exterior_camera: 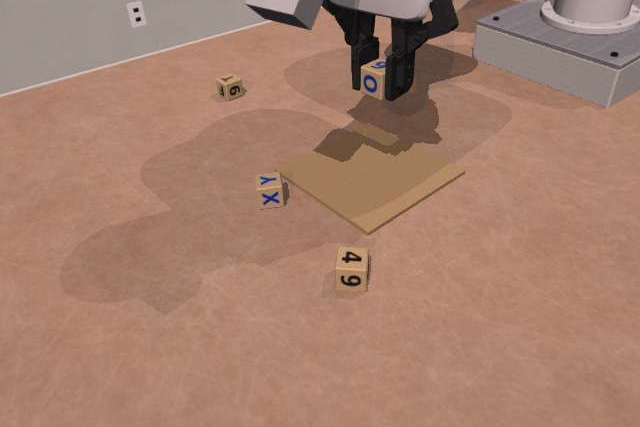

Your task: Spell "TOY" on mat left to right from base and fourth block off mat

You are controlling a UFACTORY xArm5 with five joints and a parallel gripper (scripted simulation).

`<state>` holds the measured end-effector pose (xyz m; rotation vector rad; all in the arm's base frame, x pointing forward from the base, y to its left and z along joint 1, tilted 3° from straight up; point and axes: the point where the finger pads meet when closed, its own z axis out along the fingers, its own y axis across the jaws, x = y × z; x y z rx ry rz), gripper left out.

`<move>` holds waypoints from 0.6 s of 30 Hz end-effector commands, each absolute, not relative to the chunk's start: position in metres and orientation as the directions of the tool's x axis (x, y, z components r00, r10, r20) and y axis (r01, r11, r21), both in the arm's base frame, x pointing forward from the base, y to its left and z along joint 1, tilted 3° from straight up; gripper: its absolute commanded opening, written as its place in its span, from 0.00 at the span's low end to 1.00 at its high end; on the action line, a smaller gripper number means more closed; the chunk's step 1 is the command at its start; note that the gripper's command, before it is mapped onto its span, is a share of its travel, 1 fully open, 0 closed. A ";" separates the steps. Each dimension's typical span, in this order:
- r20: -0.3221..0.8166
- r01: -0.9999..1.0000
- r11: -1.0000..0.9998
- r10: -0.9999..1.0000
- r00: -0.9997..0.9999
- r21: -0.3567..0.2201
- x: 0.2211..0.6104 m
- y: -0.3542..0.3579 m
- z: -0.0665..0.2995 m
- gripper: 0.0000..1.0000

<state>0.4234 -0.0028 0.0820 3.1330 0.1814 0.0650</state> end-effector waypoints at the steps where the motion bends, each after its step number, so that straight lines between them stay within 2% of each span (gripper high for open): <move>1: 0.044 0.115 -0.993 0.115 0.992 0.005 0.424 -0.003 0.083 0.21; 7: 0.044 0.114 -0.993 0.114 0.993 0.005 0.424 -0.003 0.083 0.21; 13: 0.044 0.001 -1.000 0.001 0.999 0.000 0.426 -0.003 0.045 0.21; 18: 0.047 -0.008 -1.000 -0.008 0.999 0.000 0.426 -0.003 0.041 0.21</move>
